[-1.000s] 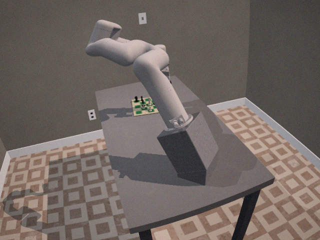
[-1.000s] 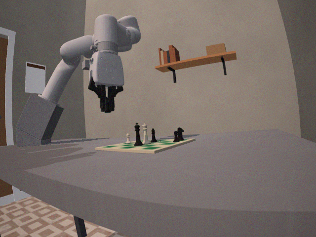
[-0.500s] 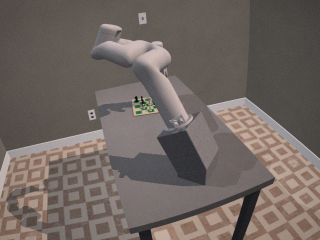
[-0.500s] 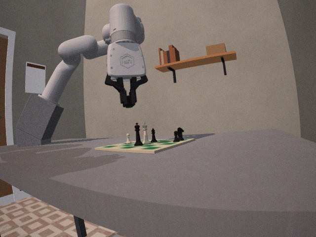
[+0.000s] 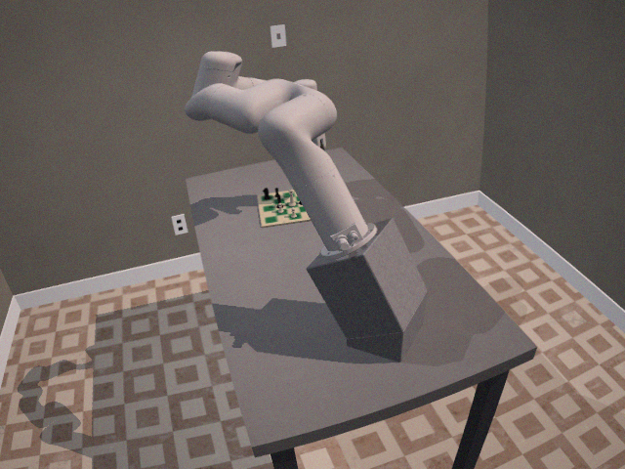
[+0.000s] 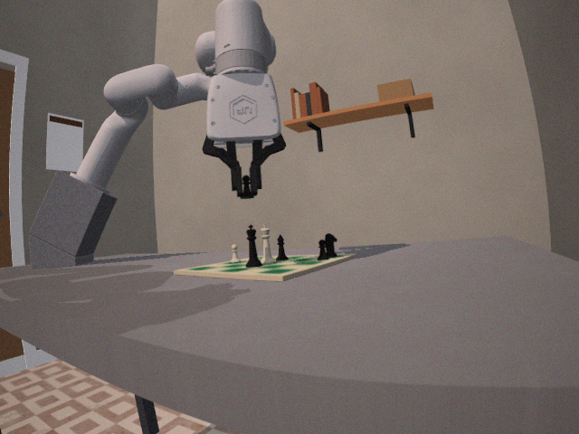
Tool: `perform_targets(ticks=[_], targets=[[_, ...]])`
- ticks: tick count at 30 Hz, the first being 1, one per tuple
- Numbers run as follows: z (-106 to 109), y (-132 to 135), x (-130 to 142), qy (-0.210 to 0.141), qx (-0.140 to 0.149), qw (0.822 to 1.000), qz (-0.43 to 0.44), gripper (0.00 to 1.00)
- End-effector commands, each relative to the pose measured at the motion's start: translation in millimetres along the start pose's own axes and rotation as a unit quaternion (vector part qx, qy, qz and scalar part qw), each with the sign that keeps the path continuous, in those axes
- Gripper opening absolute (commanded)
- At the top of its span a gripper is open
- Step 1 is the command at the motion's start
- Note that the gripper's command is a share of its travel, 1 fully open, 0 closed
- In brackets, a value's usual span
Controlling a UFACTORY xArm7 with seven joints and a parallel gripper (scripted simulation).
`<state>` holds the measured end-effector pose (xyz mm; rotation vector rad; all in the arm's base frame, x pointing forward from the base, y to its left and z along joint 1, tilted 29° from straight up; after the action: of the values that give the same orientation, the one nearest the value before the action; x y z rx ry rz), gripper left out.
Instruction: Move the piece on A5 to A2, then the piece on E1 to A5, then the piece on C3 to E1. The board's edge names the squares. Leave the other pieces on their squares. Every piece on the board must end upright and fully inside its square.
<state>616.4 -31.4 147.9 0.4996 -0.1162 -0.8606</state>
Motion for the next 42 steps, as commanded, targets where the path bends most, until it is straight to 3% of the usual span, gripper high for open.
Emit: perform_targets(ticks=[1, 9, 20, 30, 42], targets=[[2, 1, 2, -0.002, 0.001, 1.000, 0.000, 0.00], [-8, 1, 2, -0.002, 0.001, 1.000, -0.001, 0.00], [-57, 2, 3, -0.002, 0.001, 1.000, -0.001, 0.00], [-87, 2, 3, -0.002, 0.001, 1.000, -0.001, 0.00], [-93, 2, 3, -0.002, 0.001, 1.000, -0.001, 0.00]])
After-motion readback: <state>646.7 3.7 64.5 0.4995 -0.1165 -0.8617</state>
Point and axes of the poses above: the point where the finger pads meet when closed, its own z axis back along the fingers, its own y axis across the jaws, x = y × z, the point moved 5 cm from there along z, back along the fingers, and after that the axes turned 6 degrees about -z, right-handed, at the moved point
